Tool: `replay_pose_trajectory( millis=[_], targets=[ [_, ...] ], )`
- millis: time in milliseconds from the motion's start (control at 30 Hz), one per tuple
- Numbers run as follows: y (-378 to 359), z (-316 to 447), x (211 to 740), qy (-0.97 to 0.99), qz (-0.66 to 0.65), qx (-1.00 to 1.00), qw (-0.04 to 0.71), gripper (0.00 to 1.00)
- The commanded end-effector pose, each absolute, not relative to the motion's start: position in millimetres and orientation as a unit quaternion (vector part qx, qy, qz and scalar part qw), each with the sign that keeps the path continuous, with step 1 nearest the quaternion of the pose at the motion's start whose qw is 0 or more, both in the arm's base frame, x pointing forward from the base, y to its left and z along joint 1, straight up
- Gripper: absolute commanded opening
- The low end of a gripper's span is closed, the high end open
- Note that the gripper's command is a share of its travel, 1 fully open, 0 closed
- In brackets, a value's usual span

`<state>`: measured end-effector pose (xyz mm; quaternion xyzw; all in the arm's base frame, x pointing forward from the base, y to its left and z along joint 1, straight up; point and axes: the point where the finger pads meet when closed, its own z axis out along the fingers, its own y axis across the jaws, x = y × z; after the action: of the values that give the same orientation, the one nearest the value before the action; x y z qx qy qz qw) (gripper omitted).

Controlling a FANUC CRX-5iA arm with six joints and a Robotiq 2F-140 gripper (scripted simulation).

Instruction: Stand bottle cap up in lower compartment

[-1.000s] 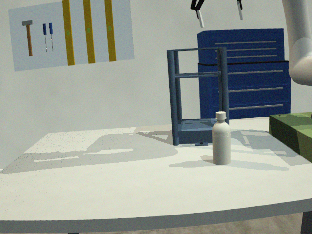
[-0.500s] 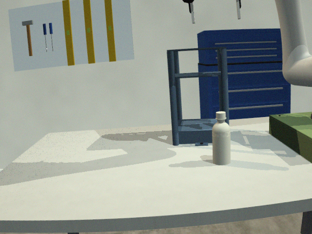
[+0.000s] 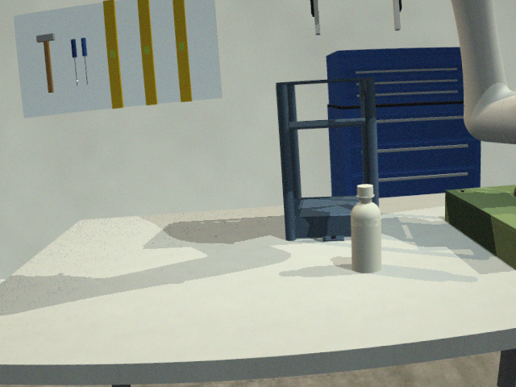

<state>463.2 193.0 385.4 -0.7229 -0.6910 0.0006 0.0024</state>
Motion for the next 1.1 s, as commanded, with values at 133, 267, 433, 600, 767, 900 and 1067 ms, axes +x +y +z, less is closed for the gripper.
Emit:
replay_pose_trajectory(
  millis=[133,267,433,600,767,900,1067],
  targets=[
    [193.0,385.1,463.3,-0.691,0.001,-0.723,0.002,0.48],
    [183.2,347.8,464.9,-0.680,0.076,-0.729,-0.029,0.48],
    [173.2,315.7,464.8,-0.666,0.150,-0.728,-0.068,0.48],
    [163.7,288.4,463.7,-0.648,0.223,-0.719,-0.114,0.48],
    [157.0,268.6,462.6,-0.629,0.287,-0.704,-0.163,0.48],
    [153.7,256.4,461.9,-0.612,0.333,-0.687,-0.204,0.48],
    [152.9,243.9,461.5,-0.588,0.389,-0.659,-0.264,0.48]
  ],
)
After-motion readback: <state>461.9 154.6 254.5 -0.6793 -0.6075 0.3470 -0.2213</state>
